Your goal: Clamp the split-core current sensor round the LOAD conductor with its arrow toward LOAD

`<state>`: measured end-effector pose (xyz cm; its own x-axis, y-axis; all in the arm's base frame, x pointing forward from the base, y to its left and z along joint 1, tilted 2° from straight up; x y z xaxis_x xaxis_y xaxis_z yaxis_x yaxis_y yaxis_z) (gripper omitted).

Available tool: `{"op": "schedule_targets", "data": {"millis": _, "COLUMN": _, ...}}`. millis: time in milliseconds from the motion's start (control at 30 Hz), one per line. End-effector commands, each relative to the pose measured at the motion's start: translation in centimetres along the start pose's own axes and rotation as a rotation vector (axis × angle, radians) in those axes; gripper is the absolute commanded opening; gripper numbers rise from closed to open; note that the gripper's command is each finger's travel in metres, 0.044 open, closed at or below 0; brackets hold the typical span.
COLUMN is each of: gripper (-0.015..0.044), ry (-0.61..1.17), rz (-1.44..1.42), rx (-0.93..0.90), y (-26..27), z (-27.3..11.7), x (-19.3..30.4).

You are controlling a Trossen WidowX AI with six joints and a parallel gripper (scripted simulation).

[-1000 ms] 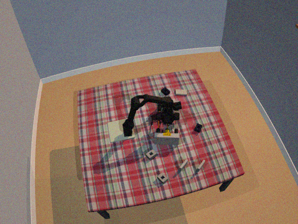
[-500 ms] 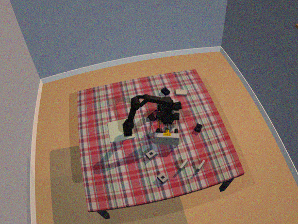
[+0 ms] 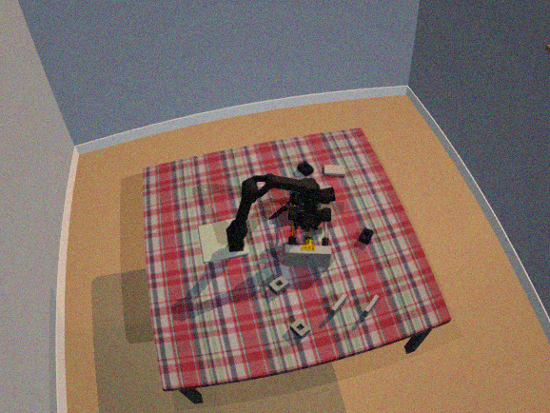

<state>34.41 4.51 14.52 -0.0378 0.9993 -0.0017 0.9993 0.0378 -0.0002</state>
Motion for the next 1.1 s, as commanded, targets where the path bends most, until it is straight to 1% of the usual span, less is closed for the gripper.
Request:
{"op": "schedule_targets", "data": {"millis": 0, "gripper": 0.0000, "ry": 0.000, "rz": 0.000, "rx": -0.001, "y": 0.0, "z": 0.0, "x": 0.0}}
{"op": "schedule_targets", "data": {"millis": 200, "gripper": 0.0000, "ry": -0.007, "rz": -0.002, "rx": -0.033, "y": -0.2, "z": -0.2, "x": 0.1}}
{"op": "schedule_targets", "data": {"millis": 567, "gripper": 0.0000, "ry": -0.050, "rz": -0.004, "rx": -0.245, "y": -1.7, "z": -1.1, "x": 0.4}}
{"op": "schedule_targets", "data": {"millis": 600, "gripper": 0.0000, "ry": -0.050, "rz": -0.003, "rx": -0.248, "y": -1.7, "z": -1.1, "x": 0.4}}
{"op": "schedule_targets", "data": {"millis": 633, "gripper": 0.0000, "ry": -0.039, "rz": -0.009, "rx": -0.201, "y": -1.3, "z": -1.0, "x": 0.3}}
{"op": "schedule_targets", "data": {"millis": 933, "gripper": 0.0000, "ry": -0.039, "rz": -0.009, "rx": -0.201, "y": -1.3, "z": -1.0, "x": 0.3}}
{"op": "schedule_targets", "data": {"millis": 1067, "gripper": 0.0105, "ry": -0.039, "rz": -0.009, "rx": -0.201, "y": -1.3, "z": -1.0, "x": 0.3}}
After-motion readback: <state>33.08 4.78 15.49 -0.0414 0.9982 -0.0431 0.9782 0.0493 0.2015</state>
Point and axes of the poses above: the point midway between the two fingers, 35 mm back from their tips, its own z axis out along the fingers, its own y axis across the jaws, x = y × z, the point moved 7 cm from there along -z, back along the fingers, and after that the axes turned 12 degrees about -z, right-handed, at the moved point
